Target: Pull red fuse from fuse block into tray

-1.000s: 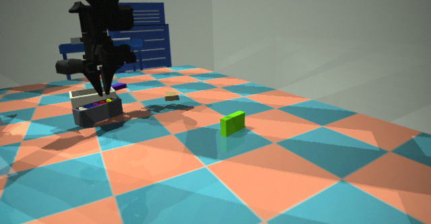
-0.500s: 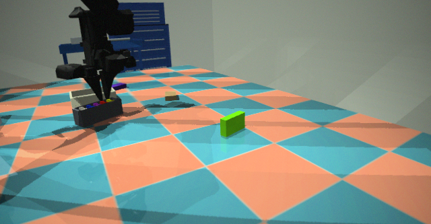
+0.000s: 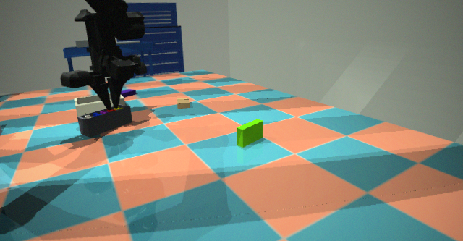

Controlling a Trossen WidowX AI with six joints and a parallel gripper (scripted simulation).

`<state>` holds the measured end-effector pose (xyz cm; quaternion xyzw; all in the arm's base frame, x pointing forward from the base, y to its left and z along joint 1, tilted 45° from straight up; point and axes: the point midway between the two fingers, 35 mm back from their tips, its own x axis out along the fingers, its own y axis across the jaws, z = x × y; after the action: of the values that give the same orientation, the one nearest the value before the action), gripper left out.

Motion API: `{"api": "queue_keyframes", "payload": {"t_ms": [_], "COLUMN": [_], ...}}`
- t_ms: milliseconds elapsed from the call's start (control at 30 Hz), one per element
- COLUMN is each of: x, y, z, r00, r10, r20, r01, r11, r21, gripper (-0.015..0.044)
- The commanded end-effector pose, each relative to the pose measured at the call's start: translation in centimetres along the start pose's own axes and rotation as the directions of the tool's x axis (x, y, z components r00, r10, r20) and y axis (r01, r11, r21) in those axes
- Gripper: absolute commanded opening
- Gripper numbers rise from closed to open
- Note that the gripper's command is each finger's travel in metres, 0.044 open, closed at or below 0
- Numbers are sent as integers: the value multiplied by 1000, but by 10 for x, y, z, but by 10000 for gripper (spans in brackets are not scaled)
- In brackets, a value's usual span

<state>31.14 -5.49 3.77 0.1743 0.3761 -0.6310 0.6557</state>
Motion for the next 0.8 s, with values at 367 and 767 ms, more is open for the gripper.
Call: {"api": "queue_keyframes", "payload": {"t_ms": [367, 767], "x": [7, 6], "y": [-2, -1], "z": [0, 0], "r00": [1000, 1000], "r10": [-6, -3], "r20": [6, 0], "r01": [7, 3], "r11": [1000, 1000], "r21": [-9, -2], "gripper": [70, 3]}}
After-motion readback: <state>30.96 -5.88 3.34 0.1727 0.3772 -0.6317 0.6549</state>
